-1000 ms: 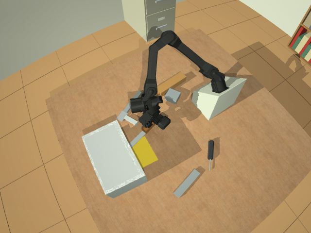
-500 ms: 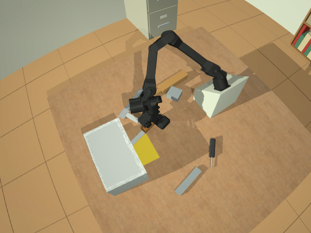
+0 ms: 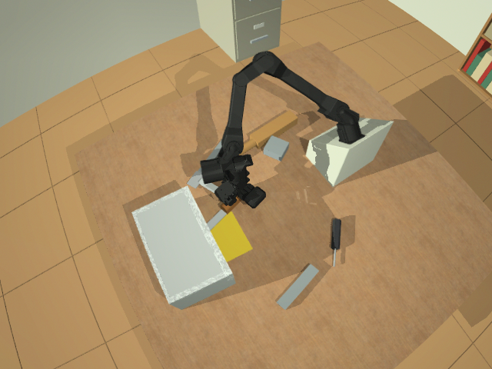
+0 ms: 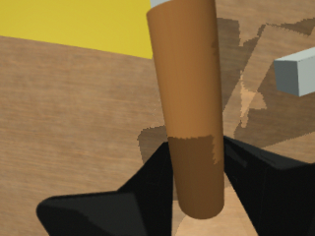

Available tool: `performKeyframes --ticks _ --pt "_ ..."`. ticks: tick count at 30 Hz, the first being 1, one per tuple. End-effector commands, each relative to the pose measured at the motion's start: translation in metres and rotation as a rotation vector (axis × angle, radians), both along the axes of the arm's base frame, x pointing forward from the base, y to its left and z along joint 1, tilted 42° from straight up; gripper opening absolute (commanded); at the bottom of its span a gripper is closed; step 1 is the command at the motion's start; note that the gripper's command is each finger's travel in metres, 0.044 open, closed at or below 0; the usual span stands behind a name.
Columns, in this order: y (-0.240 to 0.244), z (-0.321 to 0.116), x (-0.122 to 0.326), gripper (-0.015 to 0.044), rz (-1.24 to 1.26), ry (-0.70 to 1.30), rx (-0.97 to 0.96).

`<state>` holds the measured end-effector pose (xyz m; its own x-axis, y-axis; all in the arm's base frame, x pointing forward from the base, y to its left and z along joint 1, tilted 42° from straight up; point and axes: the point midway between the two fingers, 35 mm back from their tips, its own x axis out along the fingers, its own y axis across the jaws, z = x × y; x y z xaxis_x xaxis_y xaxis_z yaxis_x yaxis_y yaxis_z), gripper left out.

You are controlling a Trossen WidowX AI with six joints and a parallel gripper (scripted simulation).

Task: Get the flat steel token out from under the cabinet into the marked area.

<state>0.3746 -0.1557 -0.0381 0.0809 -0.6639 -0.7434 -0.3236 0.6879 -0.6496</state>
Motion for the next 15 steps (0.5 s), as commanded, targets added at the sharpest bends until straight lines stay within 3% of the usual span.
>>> performKeyframes --ticks 1,15 --pt "0.001 -0.001 0.005 0.0000 -0.004 -0.005 0.000" --pt "0.006 -0.003 0.019 0.0000 -0.004 -0.006 0.000"
